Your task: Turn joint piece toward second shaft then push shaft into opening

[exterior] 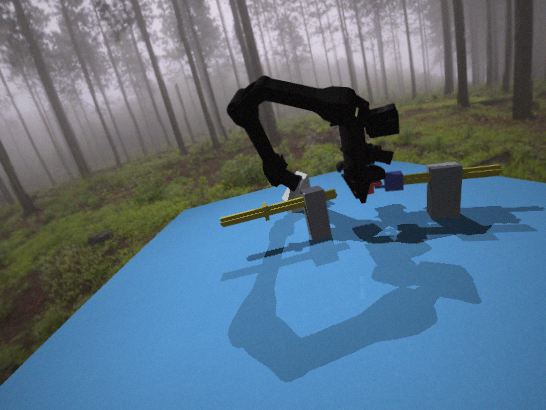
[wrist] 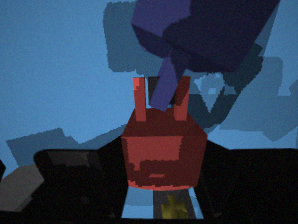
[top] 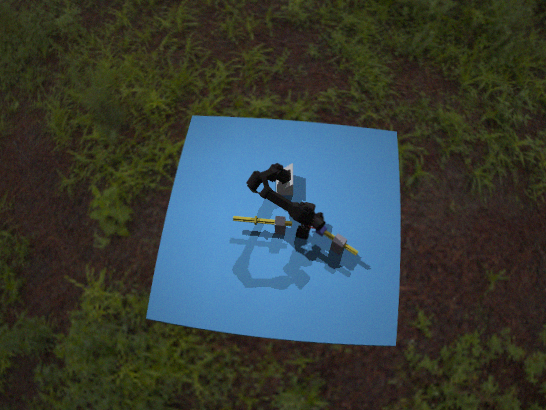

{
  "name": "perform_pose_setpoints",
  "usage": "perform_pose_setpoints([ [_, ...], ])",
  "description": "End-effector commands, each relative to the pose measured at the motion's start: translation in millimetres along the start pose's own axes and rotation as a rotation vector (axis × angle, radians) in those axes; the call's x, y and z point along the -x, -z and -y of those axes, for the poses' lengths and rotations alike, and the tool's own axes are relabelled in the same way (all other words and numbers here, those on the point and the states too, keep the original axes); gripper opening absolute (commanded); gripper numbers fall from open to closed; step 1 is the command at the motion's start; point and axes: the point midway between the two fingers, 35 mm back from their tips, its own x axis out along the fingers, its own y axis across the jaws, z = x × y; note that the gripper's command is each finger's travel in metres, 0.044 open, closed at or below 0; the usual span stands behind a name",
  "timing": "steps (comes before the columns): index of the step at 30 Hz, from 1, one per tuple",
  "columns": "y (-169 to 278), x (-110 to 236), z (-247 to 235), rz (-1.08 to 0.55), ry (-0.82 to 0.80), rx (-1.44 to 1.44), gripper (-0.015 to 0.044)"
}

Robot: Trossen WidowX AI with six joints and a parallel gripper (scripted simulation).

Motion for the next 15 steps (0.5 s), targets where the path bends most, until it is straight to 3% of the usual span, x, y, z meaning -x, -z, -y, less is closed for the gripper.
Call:
perform_pose_setpoints([
  [1, -0.1, 0.1, 3.6, -0.002, 0.0, 0.075, 0.0],
  [15, -0.4, 0.4, 6.0, -0.002, 0.001, 0.125, 0.0],
])
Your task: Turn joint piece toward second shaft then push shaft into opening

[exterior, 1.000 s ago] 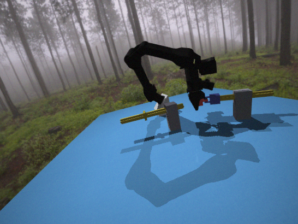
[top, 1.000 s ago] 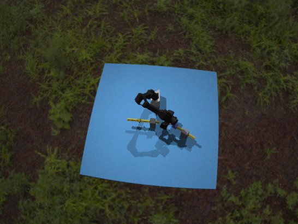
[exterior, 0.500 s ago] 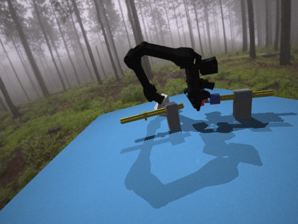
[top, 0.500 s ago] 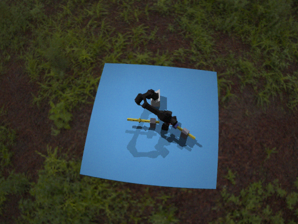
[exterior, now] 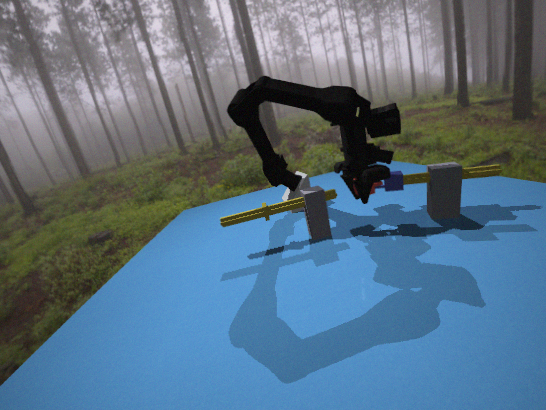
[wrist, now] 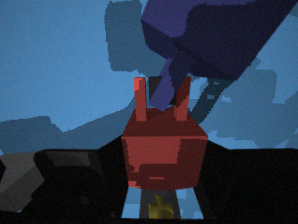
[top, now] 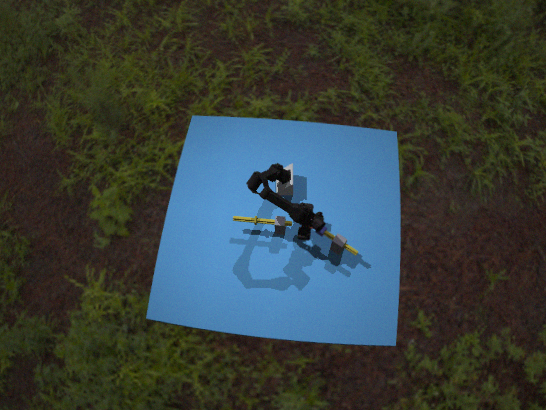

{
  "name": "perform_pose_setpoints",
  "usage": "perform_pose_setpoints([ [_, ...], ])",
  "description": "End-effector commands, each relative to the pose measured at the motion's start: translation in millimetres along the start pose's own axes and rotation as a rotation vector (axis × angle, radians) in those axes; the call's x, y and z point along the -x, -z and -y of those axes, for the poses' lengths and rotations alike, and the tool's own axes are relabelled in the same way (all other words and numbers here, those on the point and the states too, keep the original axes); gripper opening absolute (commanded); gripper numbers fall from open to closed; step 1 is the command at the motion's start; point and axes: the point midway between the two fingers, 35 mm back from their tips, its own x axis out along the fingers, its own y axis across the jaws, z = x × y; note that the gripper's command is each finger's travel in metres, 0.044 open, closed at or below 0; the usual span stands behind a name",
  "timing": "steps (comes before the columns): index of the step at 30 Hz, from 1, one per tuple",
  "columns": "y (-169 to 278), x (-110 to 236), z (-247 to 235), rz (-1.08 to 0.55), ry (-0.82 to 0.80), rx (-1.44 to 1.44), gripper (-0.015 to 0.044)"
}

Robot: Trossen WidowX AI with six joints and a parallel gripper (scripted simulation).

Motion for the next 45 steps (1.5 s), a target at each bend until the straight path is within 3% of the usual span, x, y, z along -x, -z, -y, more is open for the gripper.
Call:
perform_pose_setpoints([
  [1, 0.0, 0.0, 0.6, 0.0, 0.0, 0.013, 0.0],
  [11, 0.0, 0.0, 0.1, 0.0, 0.0, 0.001, 0.0],
  [16, 0.0, 0.0, 0.1, 0.0, 0.0, 0.001, 0.0131],
  [19, 0.0, 0.0, 0.1, 0.0, 0.0, 0.001, 0.0147],
  [30, 0.0, 0.0, 0.1, 0.0, 0.0, 0.001, 0.0436],
  [45, -0.1, 2.3, 0.1, 0.001, 0.0, 0.002, 0.044],
])
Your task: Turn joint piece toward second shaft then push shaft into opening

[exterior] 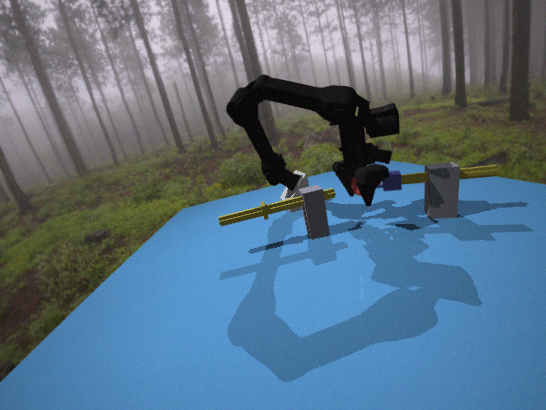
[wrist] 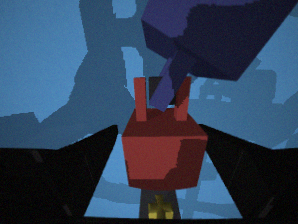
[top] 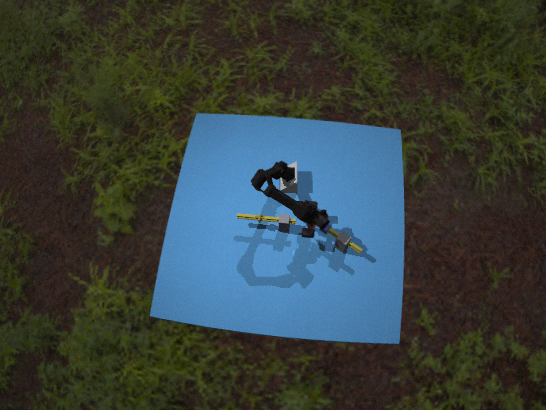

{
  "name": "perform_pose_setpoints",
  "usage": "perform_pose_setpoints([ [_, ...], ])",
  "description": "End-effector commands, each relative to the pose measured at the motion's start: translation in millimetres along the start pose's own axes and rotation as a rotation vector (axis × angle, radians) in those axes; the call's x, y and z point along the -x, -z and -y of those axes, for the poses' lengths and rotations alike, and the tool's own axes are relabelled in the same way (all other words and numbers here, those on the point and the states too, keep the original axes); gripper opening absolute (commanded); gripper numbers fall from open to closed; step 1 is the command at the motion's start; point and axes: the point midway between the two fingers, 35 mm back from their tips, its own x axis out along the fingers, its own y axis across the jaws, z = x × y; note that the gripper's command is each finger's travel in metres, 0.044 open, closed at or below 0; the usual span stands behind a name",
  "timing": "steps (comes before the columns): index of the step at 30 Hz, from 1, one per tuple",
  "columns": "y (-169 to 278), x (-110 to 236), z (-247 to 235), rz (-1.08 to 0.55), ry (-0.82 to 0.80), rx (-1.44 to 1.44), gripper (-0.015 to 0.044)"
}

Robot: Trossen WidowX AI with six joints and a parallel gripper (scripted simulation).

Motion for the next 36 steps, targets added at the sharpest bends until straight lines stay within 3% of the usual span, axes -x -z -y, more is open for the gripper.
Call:
perform_pose_setpoints([
  [1, 0, 9, 0, 0.002, 0.0, 0.001, 0.044],
  [4, 0, 29, 0, 0.006, 0.0, 0.005, 0.044],
  [11, 0, 32, 0, 0.007, 0.001, -0.017, 0.044],
  [36, -4, 127, 3, 0.053, 0.01, -0.872, 0.044],
])
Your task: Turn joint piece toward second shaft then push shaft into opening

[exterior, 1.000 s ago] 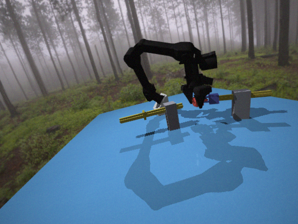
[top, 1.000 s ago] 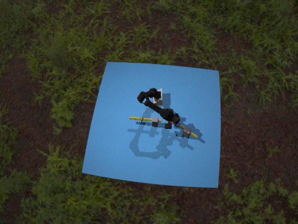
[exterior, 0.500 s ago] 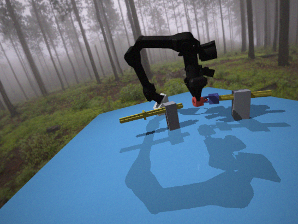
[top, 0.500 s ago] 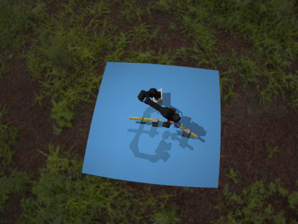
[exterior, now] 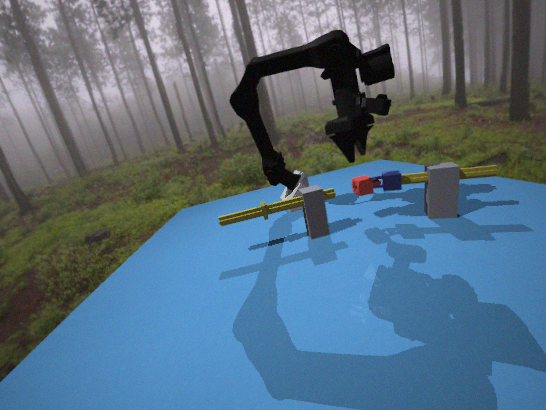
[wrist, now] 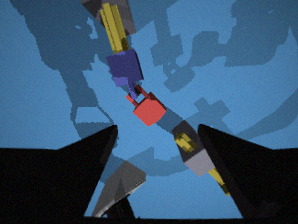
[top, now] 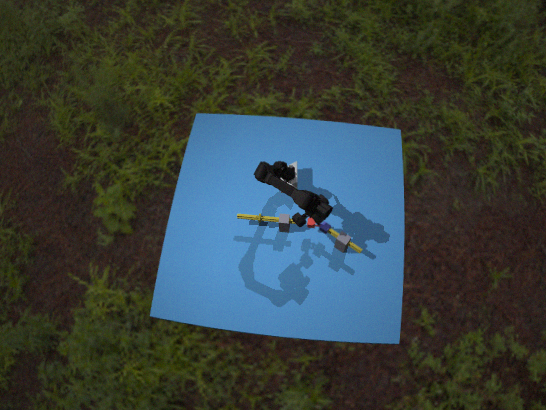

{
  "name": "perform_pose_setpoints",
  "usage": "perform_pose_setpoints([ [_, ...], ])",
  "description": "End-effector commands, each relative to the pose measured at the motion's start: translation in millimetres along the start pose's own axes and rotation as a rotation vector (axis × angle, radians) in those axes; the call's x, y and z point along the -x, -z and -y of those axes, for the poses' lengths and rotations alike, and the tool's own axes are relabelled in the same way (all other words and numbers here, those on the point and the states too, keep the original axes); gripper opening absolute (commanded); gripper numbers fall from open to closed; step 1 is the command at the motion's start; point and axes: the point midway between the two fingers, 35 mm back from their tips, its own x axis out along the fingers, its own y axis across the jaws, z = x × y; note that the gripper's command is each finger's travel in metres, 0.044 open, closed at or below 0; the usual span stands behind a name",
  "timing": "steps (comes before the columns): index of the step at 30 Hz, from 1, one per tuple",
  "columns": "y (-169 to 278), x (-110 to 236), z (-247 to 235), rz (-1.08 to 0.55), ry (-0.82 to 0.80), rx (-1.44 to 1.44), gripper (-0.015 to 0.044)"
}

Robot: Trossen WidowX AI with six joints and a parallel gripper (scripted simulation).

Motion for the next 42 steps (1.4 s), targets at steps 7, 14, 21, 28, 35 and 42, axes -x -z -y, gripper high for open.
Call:
perform_pose_setpoints([
  [7, 4, 41, -2, 0.015, -0.008, -0.366, 0.044],
  [14, 6, 50, -2, 0.018, -0.008, -0.451, 0.044],
  [21, 6, 50, -2, 0.021, -0.003, -0.432, 0.044],
  [28, 13, 45, 8, 0.02, -0.064, -0.644, 0.044],
  [35, 20, 38, 18, 0.011, -0.13, -0.877, 0.044],
  [42, 27, 32, 27, -0.007, -0.197, -1.106, 0.044],
])
